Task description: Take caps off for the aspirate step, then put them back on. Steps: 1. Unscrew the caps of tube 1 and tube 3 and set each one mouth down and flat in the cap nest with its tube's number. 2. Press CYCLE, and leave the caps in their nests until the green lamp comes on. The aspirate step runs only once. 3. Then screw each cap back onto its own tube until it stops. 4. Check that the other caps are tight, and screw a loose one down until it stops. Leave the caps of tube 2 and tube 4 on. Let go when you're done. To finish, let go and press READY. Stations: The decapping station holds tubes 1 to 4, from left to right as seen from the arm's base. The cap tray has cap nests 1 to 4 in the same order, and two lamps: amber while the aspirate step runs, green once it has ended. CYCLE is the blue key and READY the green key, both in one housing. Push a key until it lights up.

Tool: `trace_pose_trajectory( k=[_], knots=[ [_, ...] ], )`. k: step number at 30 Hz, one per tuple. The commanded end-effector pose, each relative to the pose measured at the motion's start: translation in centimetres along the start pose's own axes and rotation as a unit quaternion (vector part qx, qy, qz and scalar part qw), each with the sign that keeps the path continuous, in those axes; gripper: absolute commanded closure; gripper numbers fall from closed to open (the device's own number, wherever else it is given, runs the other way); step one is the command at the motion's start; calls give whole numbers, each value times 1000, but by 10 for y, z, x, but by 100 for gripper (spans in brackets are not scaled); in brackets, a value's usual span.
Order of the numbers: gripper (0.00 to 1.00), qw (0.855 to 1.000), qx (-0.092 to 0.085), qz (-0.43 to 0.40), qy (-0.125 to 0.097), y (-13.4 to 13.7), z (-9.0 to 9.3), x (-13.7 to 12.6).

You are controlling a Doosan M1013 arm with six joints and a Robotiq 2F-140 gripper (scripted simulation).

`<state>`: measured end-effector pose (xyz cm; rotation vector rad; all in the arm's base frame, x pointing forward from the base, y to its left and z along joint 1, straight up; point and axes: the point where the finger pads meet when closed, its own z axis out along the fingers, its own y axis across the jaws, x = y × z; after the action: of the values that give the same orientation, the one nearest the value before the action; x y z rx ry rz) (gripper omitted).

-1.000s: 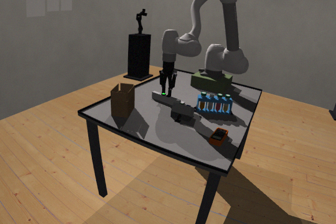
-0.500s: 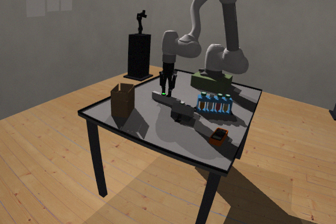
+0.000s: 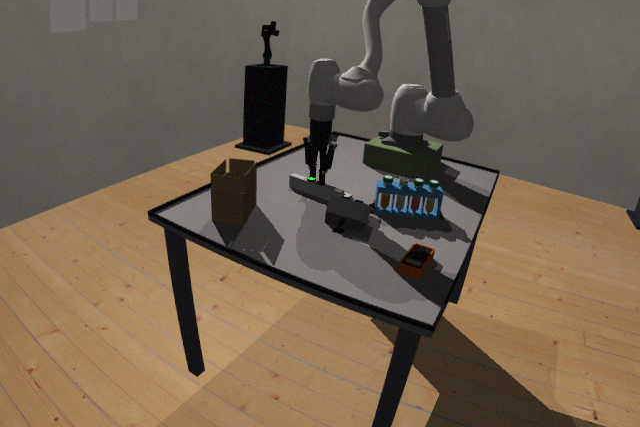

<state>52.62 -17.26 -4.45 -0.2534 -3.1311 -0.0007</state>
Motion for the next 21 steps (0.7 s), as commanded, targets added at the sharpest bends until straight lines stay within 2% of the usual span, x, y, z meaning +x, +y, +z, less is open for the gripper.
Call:
trace_pose_trajectory(
  k=[1,8,19,21],
  knots=[
    [70,1000,0,0,-1,0,-1,-1],
    [70,1000,0,0,-1,0,-1,-1],
    [70,1000,0,0,-1,0,-56,-1],
    [70,1000,0,0,-1,0,-56,-1]
  ],
)
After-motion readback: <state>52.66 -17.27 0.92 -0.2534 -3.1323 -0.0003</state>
